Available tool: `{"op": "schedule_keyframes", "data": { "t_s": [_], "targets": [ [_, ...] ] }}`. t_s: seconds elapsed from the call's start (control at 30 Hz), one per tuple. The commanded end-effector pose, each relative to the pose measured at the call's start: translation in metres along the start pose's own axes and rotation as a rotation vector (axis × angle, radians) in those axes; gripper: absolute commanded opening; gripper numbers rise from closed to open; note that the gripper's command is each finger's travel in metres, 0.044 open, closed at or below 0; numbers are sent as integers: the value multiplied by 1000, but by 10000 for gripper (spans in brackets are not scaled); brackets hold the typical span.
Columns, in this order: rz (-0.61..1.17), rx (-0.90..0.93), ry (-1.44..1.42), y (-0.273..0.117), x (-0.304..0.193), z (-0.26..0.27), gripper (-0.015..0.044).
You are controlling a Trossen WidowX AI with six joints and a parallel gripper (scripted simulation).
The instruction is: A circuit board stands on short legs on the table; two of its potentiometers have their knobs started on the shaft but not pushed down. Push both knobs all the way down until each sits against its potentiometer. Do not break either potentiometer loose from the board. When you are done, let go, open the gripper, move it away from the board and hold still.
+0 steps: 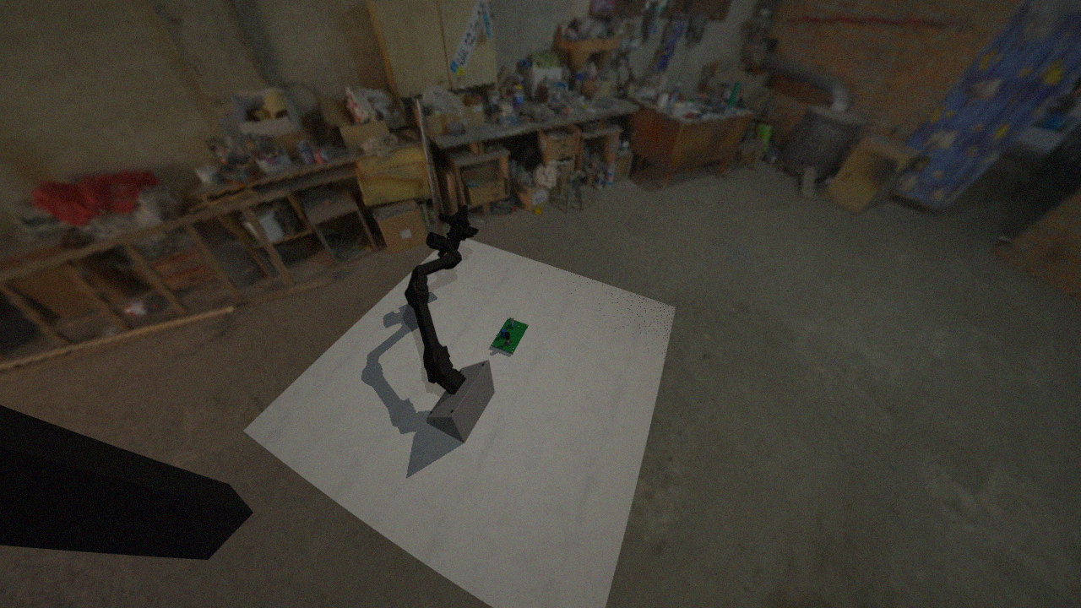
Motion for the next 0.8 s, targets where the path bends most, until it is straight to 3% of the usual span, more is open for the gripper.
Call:
{"op": "schedule_keyframes", "data": {
  "t_s": [0.0,0.77],
  "targets": [
    [23,-46,-137,2,7,-11,0],
    [199,-303,-871,13,60,-72,0]
  ]
}}
Point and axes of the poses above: the point midway between the two fingers, 35 mm back from their tips, its own y axis out along the fingers, its own z axis across the jaws, x = y × z, the point moved 5 cm from there along -y, back along the fingers, and after that the axes turned 10 degrees about -y, right-handed, at the moved point
